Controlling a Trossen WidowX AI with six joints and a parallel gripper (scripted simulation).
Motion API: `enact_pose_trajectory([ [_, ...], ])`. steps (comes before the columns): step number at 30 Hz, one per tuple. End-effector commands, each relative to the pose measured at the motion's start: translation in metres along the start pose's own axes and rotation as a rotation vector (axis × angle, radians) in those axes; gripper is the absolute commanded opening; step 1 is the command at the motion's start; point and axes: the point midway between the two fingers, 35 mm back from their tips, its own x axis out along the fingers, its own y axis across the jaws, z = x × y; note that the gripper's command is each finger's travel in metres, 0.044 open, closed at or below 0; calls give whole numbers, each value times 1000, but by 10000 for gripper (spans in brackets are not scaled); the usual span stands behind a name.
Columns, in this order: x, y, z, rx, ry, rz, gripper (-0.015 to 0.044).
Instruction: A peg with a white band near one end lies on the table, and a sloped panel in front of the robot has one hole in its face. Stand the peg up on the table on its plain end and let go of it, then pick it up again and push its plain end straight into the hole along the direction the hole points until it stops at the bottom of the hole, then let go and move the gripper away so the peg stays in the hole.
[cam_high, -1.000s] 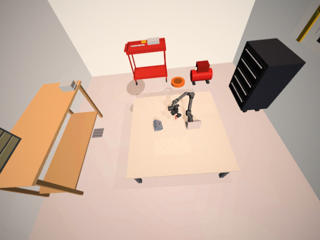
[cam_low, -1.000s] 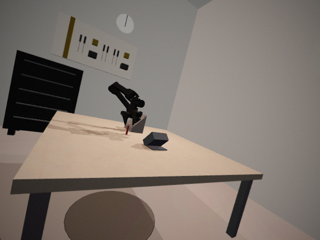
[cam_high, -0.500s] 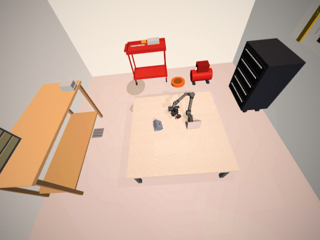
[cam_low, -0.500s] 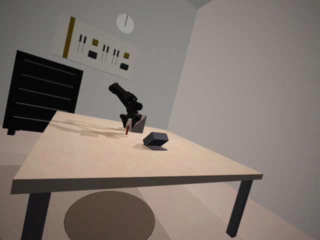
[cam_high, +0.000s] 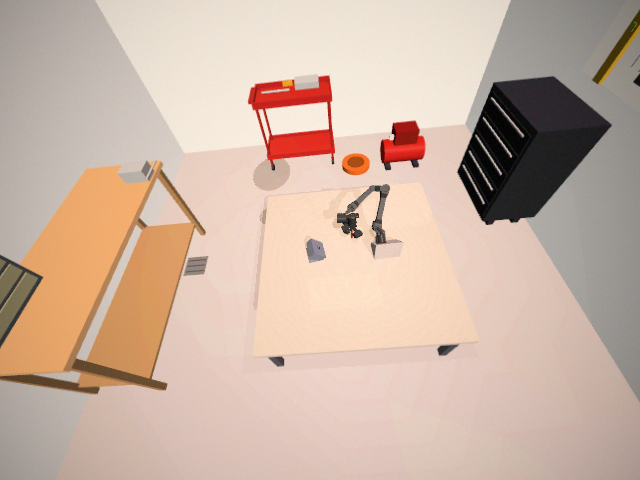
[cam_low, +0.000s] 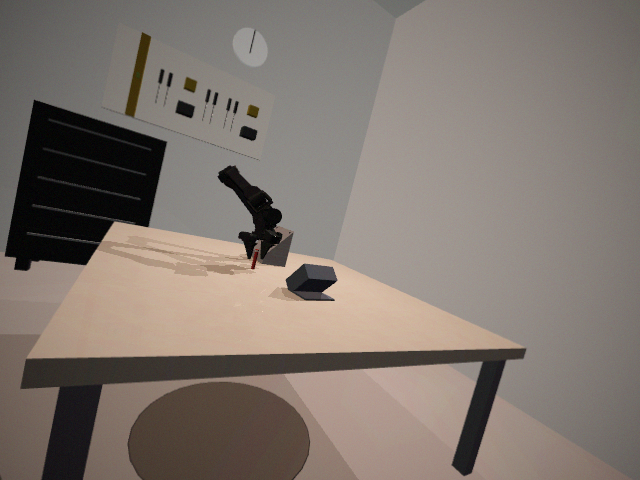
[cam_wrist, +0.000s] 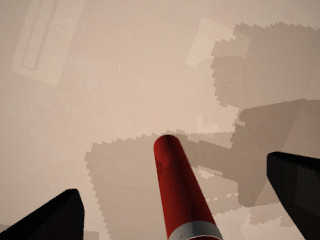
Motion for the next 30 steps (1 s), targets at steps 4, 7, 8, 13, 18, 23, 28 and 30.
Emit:
enact_pose_trajectory([
  [4, 0, 0, 0, 1, 1, 1, 177],
  [7, 0, 0, 0, 1, 1, 1, 99],
  [8, 0, 0, 0, 1, 1, 1, 72],
  [13, 0, 0, 0, 1, 1, 1, 20],
  [18, 0, 0, 0, 1, 1, 1, 0],
  [23, -7, 1, 1, 1, -2, 5, 0],
  [28, -21, 1, 4, 0, -5, 11, 0],
  [30, -27, 2, 4, 0, -6, 12, 0],
])
